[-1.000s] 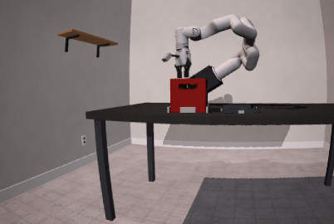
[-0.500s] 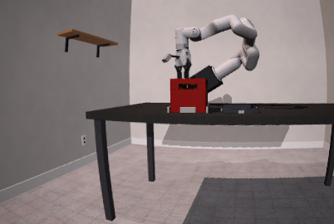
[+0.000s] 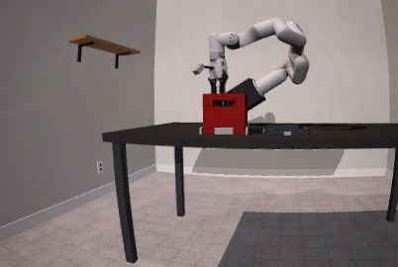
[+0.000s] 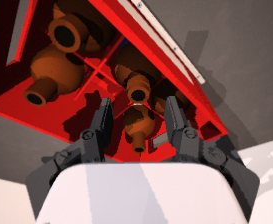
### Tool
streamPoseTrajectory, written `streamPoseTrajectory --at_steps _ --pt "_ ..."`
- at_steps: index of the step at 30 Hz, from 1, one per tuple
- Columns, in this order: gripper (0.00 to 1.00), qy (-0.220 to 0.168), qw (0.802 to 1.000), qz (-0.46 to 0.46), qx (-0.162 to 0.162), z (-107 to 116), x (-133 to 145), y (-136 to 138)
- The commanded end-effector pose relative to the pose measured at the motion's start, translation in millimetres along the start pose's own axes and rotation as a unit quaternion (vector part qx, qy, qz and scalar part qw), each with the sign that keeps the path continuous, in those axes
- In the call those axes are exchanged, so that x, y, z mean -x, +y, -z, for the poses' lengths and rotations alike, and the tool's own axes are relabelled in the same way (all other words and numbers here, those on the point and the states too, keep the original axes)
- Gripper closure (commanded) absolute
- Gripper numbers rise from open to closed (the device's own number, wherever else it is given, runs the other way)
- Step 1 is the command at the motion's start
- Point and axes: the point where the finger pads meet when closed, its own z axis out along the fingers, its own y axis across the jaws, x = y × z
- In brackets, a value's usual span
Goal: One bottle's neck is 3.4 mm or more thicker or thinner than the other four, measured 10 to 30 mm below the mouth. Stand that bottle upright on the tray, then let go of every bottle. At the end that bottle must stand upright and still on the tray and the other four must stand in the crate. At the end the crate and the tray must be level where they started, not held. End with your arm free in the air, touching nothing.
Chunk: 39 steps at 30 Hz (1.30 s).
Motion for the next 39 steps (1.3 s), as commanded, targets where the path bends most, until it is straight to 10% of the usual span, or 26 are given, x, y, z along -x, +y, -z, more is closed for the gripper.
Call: streamPoseTrajectory --at_steps 1,39 --pt "0.35 0.002 1.0 0.001 0.0 1.6 -1.6 -0.5" --pt "0.35 0.002 1.0 0.001 0.0 -3.5 -2.0 -0.6"
